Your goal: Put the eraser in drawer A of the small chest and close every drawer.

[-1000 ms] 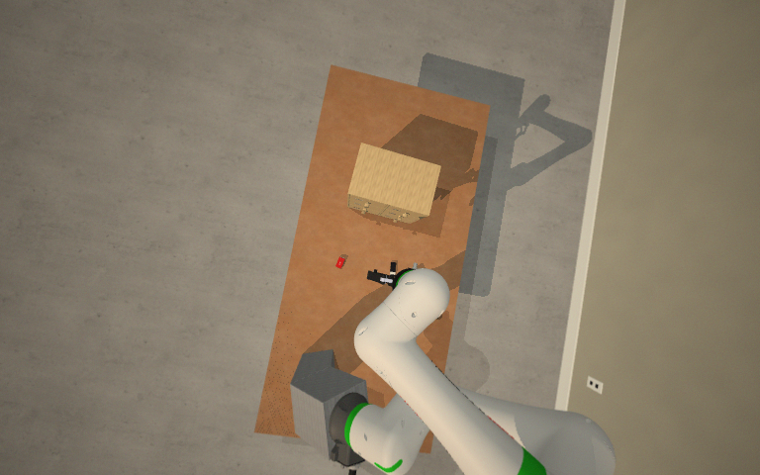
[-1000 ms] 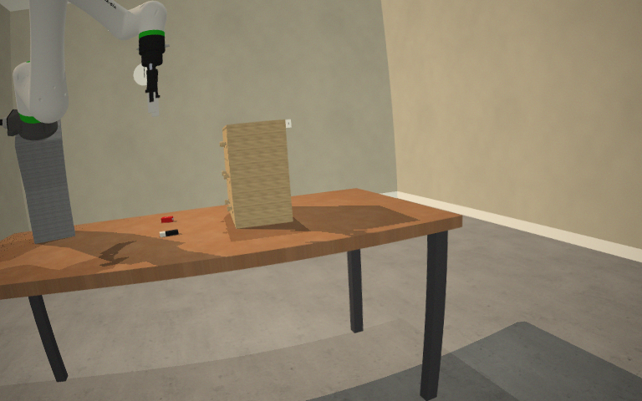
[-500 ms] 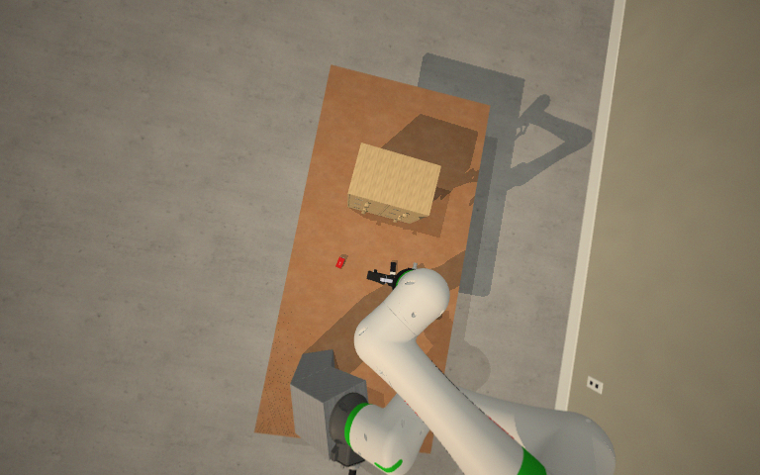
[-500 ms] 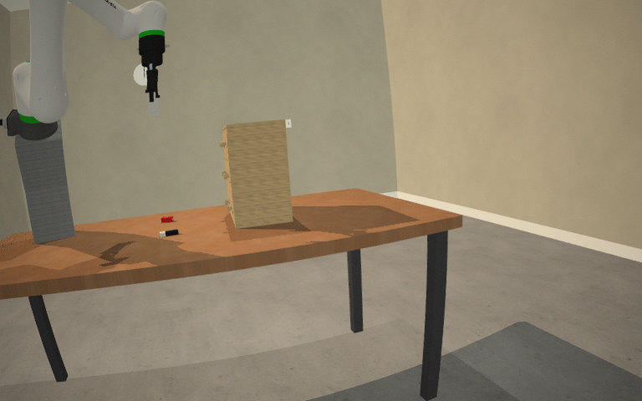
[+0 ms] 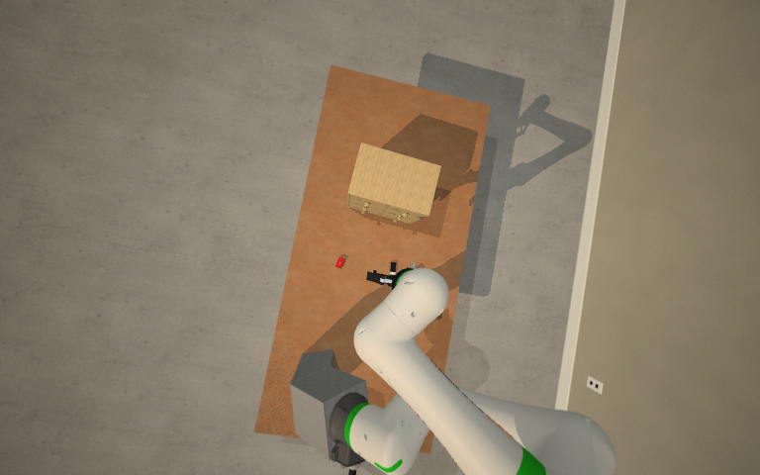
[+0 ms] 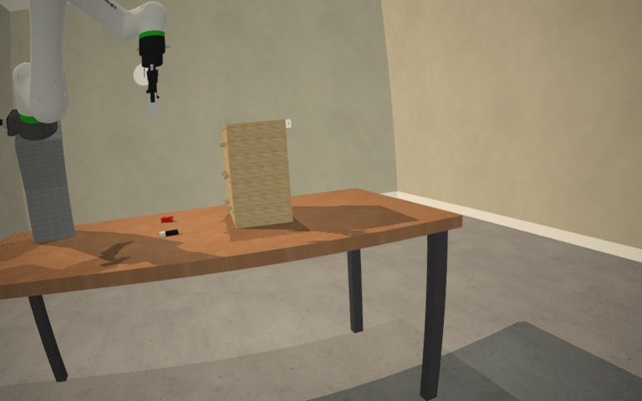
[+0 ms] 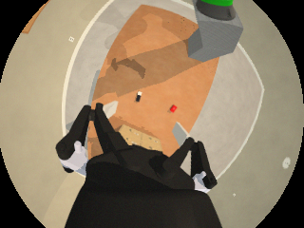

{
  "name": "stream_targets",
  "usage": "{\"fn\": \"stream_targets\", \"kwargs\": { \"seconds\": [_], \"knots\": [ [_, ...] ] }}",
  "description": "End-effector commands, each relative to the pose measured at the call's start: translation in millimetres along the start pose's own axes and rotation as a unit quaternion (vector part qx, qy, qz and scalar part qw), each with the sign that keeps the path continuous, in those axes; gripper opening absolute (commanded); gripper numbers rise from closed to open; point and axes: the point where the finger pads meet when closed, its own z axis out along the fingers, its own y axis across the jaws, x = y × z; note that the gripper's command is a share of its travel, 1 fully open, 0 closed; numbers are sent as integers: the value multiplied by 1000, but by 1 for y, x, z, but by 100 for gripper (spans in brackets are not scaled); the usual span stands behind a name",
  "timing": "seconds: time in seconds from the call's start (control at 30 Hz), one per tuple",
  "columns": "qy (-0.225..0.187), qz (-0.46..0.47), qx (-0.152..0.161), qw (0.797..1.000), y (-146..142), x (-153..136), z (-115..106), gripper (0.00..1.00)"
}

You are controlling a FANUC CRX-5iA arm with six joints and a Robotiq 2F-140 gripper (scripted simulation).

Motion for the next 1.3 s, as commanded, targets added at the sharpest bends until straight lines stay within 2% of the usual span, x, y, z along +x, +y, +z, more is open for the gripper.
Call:
{"fn": "stream_targets", "kwargs": {
  "seconds": [0.0, 0.8, 1.27],
  "knots": [
    [0, -9, 0, 1000, 0, 0, 1, 100],
    [0, -124, 0, 992, 4, -3, 12, 100],
    [0, -261, 0, 965, 9, -7, 25, 100]
  ]
}}
